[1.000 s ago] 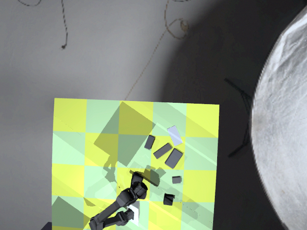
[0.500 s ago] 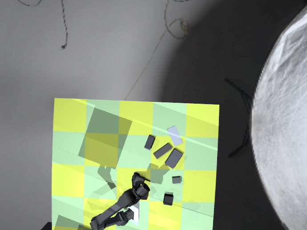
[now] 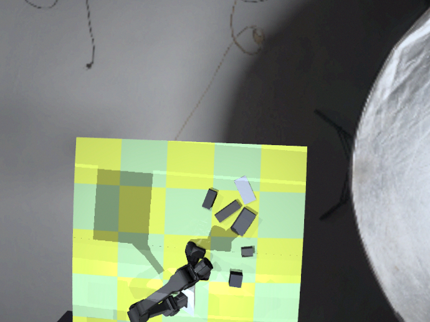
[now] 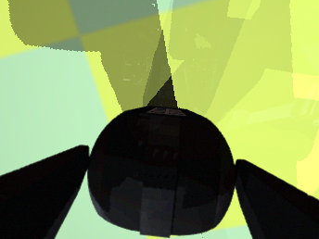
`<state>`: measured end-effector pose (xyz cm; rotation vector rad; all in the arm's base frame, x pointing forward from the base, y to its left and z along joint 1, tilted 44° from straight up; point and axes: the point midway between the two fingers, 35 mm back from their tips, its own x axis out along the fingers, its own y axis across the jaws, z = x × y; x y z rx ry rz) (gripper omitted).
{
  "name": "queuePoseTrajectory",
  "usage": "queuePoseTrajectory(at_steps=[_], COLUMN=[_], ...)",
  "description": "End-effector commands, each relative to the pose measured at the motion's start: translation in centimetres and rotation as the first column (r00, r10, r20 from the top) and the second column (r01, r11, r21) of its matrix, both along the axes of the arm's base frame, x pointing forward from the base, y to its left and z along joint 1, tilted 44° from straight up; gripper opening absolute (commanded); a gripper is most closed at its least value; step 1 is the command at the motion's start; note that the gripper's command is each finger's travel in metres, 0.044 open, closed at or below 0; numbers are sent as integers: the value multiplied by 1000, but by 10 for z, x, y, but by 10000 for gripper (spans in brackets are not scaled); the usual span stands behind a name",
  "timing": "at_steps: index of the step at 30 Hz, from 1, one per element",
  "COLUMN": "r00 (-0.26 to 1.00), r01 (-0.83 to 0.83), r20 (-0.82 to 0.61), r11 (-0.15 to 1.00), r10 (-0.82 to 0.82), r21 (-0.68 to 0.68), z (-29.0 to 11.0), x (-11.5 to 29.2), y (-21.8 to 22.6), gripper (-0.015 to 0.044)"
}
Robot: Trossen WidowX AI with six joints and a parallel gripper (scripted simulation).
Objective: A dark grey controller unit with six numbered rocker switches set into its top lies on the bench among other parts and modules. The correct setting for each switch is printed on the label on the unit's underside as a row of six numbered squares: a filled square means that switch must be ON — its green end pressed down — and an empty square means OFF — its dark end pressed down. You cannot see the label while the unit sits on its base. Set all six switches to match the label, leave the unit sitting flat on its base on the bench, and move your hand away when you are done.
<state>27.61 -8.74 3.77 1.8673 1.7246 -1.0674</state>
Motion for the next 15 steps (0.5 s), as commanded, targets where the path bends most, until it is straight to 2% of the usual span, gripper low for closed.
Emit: queuePoseTrajectory(at_steps=[1, 15], r00=[1000, 1000], r01=[-15, -15], r20=[-15, -15], r11=[1000, 1000], r10=[16, 16], r21=[9, 9], z=[-7, -16], x=[-3, -6], y=[3, -3], gripper=[338, 338])
